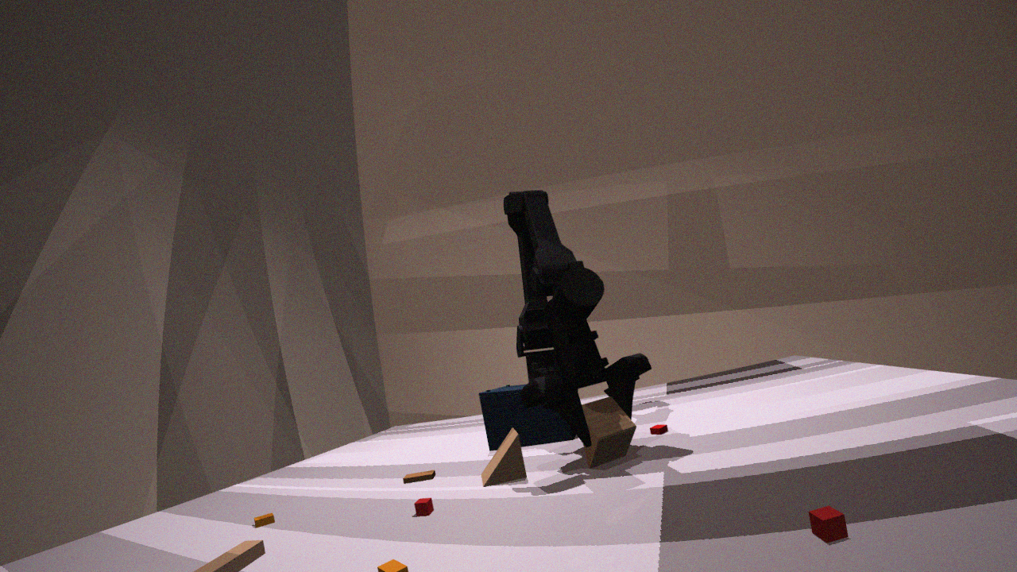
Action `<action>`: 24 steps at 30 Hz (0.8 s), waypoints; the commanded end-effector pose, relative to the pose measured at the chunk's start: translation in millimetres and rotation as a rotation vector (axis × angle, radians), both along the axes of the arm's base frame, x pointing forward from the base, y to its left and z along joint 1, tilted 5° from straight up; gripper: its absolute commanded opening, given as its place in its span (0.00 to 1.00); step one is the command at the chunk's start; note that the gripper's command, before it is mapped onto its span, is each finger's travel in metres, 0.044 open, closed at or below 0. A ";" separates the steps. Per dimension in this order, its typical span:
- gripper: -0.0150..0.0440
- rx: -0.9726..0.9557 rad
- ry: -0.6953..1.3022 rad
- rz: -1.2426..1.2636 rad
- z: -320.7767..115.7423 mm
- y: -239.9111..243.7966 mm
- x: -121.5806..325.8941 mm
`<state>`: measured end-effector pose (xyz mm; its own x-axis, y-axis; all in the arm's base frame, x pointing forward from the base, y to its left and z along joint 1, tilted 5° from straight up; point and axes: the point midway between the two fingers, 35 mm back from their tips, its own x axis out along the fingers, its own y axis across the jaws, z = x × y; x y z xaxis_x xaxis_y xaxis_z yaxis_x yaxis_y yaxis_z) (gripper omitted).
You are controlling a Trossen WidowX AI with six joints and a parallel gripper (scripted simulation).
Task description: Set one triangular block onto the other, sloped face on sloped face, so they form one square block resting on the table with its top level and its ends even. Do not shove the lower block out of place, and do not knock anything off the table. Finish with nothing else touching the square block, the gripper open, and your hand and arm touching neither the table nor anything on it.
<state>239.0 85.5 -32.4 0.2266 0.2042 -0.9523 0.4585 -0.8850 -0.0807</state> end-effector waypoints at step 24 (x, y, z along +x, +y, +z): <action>0.61 0.181 -0.348 -0.034 -3.9 -13.4 -23.1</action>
